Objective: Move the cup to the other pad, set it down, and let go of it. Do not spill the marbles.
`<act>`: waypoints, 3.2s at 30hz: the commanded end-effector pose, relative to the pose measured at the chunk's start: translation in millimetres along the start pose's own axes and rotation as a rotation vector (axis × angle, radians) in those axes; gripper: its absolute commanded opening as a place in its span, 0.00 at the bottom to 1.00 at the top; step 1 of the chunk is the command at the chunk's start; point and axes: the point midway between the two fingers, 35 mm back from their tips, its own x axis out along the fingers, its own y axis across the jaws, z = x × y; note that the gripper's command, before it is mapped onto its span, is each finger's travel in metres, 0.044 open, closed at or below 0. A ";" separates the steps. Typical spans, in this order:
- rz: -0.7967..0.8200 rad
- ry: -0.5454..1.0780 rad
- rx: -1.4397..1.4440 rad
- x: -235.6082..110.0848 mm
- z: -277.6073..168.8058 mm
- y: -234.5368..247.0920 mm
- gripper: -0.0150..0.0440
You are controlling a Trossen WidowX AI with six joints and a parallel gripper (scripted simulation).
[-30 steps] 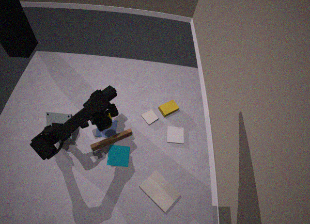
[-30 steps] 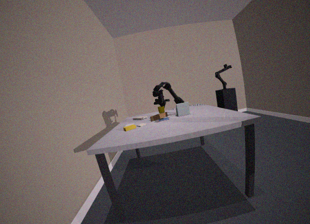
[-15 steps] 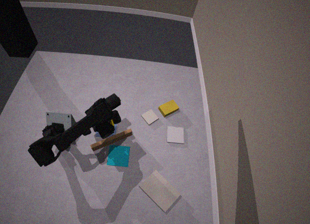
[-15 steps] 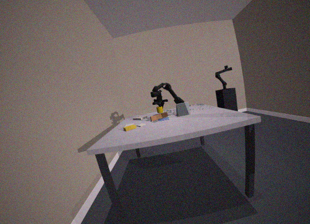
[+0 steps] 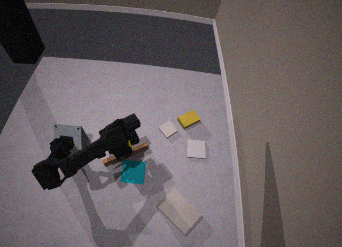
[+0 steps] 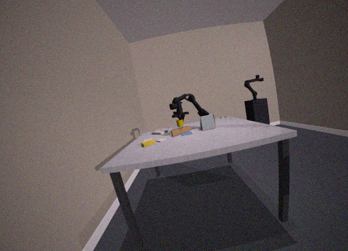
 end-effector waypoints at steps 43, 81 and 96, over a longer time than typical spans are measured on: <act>0.013 -0.007 0.007 0.1 88.2 -0.2 0.25; 0.013 -0.008 0.008 49.7 89.6 0.9 0.25; 0.012 -0.010 0.008 68.7 90.1 -0.3 0.25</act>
